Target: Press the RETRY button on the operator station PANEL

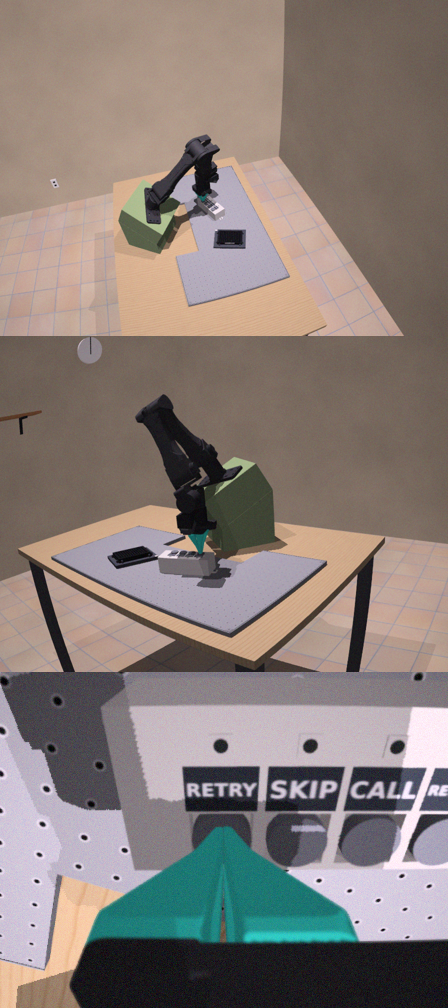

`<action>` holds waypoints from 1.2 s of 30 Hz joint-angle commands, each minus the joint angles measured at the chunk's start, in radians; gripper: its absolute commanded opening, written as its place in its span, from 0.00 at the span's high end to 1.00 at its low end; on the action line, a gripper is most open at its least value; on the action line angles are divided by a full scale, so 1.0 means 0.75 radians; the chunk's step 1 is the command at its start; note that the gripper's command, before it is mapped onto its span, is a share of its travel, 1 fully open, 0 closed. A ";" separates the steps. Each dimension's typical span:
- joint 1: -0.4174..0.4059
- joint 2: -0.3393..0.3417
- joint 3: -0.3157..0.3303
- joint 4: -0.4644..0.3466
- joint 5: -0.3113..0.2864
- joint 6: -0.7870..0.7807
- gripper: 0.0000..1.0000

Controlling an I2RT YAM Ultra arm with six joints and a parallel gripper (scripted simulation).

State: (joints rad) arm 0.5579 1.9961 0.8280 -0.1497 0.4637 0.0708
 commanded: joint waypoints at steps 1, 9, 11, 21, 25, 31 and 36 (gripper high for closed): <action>-0.007 0.026 -0.008 0.031 -0.005 -0.015 1.00; -0.013 0.035 -0.003 0.041 -0.005 -0.019 1.00; -0.014 0.038 -0.001 0.045 -0.004 -0.021 1.00; -0.023 0.051 0.008 0.060 -0.004 -0.027 1.00; -0.025 0.056 0.011 0.065 -0.005 -0.029 1.00; -0.027 0.060 0.014 0.070 -0.007 -0.031 1.00; -0.027 0.060 0.014 0.070 -0.007 -0.031 1.00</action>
State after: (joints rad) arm 0.5533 2.0026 0.8280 -0.1406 0.4603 0.0582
